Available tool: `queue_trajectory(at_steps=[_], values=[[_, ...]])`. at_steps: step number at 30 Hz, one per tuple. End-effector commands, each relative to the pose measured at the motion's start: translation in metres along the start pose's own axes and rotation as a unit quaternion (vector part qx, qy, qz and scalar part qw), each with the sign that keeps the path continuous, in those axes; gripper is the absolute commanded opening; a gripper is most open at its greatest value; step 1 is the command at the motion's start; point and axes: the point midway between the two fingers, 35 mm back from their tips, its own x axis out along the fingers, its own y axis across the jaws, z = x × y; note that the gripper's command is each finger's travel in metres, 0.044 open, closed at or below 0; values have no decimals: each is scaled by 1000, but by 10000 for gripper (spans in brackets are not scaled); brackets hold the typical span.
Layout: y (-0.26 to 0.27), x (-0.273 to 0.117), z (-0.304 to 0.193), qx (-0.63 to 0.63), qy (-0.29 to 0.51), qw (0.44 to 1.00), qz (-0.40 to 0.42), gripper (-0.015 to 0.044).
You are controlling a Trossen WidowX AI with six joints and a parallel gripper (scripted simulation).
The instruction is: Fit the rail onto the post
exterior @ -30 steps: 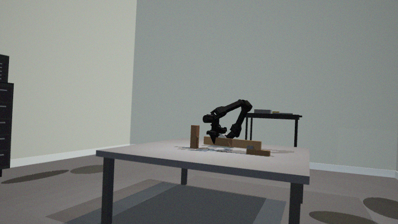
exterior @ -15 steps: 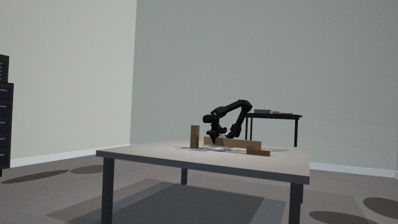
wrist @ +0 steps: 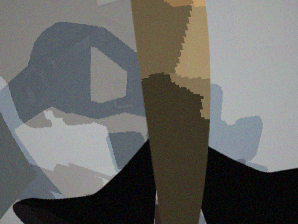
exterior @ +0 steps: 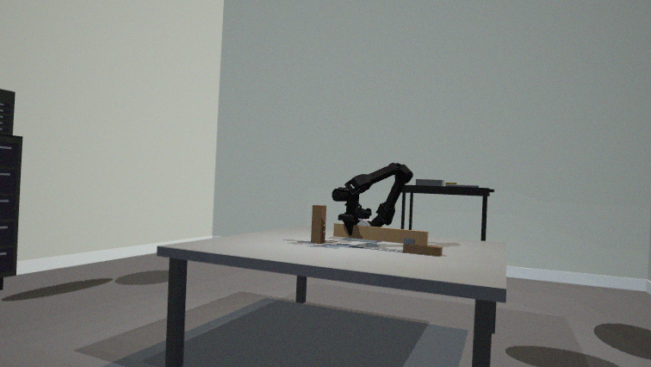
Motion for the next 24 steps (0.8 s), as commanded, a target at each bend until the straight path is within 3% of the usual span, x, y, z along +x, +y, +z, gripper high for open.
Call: queue_trajectory(at_steps=[1, 24], values=[[-1, -2, 2, 0, 0, 1000, -3, 0], [-2, -1, 0, 0, 0, 1000, -3, 0]])
